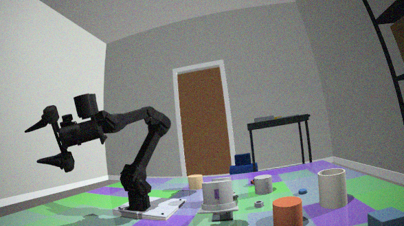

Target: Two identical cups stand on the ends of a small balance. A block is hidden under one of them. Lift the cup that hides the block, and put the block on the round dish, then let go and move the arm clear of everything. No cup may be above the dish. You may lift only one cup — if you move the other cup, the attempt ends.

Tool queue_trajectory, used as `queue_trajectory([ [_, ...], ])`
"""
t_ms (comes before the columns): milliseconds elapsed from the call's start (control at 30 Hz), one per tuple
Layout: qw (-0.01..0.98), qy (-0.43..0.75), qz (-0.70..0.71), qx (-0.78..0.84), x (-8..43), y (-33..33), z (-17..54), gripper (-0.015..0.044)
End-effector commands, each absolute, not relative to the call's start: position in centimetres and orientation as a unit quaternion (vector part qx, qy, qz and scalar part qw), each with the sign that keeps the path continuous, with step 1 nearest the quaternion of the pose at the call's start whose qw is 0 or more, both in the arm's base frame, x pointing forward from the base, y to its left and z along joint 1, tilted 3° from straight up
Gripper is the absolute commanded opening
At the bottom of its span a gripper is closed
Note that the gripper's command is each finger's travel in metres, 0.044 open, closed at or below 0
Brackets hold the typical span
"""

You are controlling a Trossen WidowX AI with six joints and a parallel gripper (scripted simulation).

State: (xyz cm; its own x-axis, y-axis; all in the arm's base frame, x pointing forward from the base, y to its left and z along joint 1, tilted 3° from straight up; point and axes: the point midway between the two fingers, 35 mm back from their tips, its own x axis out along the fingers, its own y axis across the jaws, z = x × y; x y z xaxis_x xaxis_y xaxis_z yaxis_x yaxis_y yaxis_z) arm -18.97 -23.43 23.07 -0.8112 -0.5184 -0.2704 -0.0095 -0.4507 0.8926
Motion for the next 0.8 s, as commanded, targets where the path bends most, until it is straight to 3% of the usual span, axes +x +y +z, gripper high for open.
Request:
queue_trajectory([
  [0,0.195,-0.462,-0.817,0.285,-17.4,-24.4,23.4,0.044],
  [767,0.447,-0.172,-0.798,0.366,-6.0,-27.6,23.3,0.044],
])
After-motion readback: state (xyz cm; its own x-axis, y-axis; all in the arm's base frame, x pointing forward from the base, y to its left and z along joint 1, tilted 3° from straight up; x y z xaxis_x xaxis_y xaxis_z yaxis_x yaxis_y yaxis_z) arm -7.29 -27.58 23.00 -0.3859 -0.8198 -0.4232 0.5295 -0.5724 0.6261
